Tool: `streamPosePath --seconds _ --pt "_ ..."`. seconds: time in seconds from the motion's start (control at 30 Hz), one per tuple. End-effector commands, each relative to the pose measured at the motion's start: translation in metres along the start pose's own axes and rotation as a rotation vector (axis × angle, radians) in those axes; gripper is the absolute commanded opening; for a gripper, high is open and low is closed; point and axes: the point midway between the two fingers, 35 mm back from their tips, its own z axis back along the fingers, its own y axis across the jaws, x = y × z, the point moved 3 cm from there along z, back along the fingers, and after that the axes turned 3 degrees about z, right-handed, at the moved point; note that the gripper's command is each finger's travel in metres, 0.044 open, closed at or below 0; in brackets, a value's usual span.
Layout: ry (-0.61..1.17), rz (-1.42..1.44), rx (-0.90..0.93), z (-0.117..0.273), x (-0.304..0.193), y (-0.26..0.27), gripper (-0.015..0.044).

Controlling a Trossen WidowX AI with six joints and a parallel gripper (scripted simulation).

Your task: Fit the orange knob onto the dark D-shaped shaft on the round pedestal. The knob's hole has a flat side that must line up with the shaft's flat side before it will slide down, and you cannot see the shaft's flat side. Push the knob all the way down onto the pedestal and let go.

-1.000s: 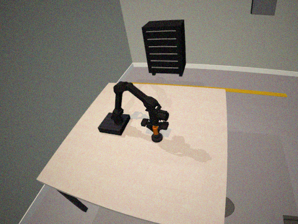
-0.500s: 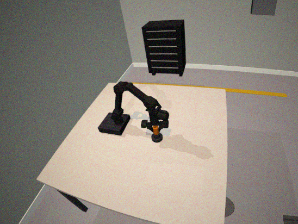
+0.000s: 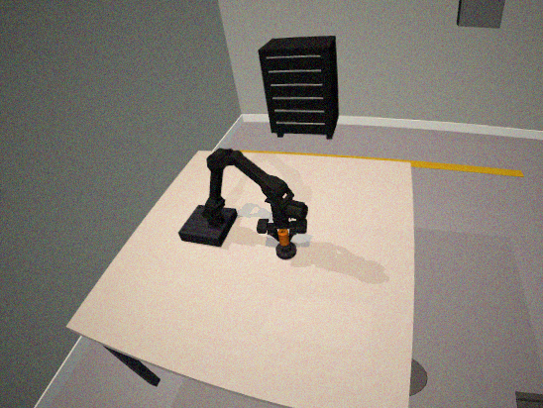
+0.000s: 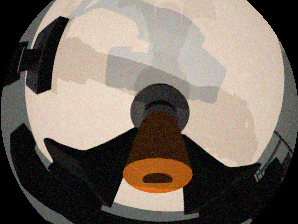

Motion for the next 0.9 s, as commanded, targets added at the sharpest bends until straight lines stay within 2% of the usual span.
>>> streamPosePath --seconds 0.0,0.37,0.6,0.87 --pt "0.002 0.006 -0.003 -0.0004 0.0001 -0.0013 0.0000" --pt "0.002 0.006 -0.003 0.0049 0.0000 -0.0023 0.0000" --pt "0.002 0.205 -0.003 0.0038 -0.0007 -0.0014 0.0000" --pt "0.002 0.215 -0.003 -0.0002 -0.0002 -0.0007 0.0000"
